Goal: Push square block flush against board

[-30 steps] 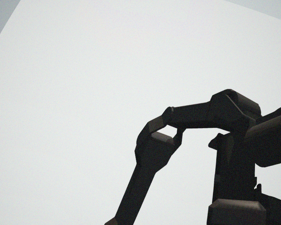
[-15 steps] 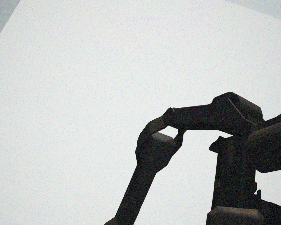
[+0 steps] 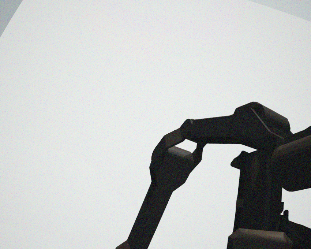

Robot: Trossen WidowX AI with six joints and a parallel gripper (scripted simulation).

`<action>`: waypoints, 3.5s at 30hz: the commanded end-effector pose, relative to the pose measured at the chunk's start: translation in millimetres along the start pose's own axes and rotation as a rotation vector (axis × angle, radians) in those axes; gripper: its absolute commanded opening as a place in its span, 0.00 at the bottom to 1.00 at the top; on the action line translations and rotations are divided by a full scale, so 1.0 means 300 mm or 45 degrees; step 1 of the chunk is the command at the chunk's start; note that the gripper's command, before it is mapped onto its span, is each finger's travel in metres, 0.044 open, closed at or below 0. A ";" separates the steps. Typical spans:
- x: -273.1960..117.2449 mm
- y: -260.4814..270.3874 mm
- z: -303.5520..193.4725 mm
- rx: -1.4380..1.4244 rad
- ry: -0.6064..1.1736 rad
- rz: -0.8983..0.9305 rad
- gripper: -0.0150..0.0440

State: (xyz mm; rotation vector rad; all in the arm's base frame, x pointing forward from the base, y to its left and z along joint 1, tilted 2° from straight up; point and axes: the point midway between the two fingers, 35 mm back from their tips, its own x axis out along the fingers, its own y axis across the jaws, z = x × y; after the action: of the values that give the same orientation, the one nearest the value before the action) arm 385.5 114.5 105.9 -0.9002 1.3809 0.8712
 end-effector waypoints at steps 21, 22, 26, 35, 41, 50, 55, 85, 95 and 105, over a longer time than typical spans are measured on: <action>0.193 0.020 -0.775 0.937 0.026 -0.007 0.25; 0.204 0.037 -0.805 0.981 0.028 -0.008 0.25; 0.219 0.064 -0.847 1.045 0.030 -0.008 0.25; 0.404 0.067 -0.852 1.045 0.031 -0.008 0.25; 0.402 0.081 -0.871 1.045 0.031 -0.007 0.25; 0.399 0.113 -0.910 1.045 0.033 -0.007 0.25; 0.398 0.131 -0.931 1.045 0.033 -0.007 0.25; 0.398 0.257 -1.039 1.045 0.038 -0.005 0.25; 0.399 0.282 -1.055 1.045 0.039 -0.004 0.25; 0.399 0.265 -1.041 1.045 0.039 -0.005 0.25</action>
State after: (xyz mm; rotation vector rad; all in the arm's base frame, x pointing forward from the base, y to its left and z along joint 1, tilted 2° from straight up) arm 181.3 -138.2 -12.2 -0.2762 1.5663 0.2254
